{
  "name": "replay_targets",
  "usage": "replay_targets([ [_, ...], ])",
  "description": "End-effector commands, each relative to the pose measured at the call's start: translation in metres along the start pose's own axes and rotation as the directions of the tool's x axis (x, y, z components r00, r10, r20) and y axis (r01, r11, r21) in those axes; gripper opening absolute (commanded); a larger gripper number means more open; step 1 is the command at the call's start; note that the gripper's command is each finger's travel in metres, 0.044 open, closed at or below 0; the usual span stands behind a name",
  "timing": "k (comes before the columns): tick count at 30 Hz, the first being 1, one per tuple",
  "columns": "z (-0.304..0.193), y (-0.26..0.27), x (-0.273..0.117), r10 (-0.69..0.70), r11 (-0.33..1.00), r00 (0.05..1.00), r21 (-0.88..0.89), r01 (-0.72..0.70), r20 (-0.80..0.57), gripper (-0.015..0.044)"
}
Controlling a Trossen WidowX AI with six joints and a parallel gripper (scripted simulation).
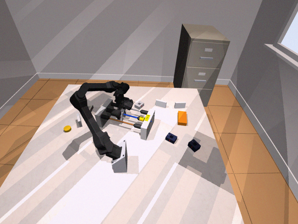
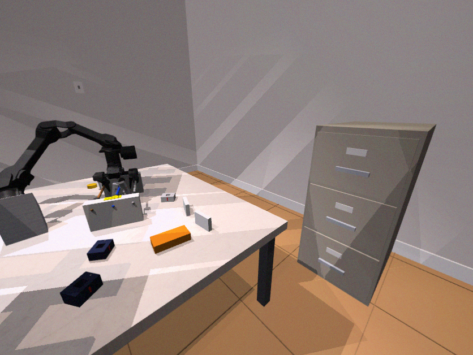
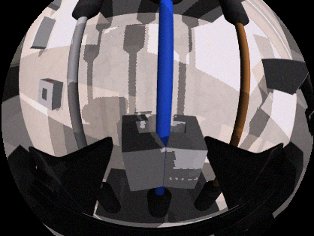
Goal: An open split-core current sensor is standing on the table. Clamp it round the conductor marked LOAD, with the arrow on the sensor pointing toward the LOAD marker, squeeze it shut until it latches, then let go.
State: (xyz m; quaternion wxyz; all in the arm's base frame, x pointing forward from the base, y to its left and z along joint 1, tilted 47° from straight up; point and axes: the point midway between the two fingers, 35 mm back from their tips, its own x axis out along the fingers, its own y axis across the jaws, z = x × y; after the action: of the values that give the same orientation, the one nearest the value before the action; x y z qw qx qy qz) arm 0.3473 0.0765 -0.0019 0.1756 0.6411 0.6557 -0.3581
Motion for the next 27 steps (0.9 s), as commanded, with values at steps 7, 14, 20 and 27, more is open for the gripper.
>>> replay_targets([
  [7,0.000,-0.001,0.017,-0.001,1.000,1.000,0.005,0.001,-0.005,0.0440],
  [14,0.000,-0.001,0.017,-0.001,1.000,1.000,0.000,0.001,-0.001,0.0420],
  [20,0.000,-0.001,0.017,-0.001,1.000,1.000,0.000,0.001,-0.001,0.0380],
  [27,0.000,-0.001,0.017,-0.001,1.000,1.000,0.000,0.001,-0.001,0.0333],
])
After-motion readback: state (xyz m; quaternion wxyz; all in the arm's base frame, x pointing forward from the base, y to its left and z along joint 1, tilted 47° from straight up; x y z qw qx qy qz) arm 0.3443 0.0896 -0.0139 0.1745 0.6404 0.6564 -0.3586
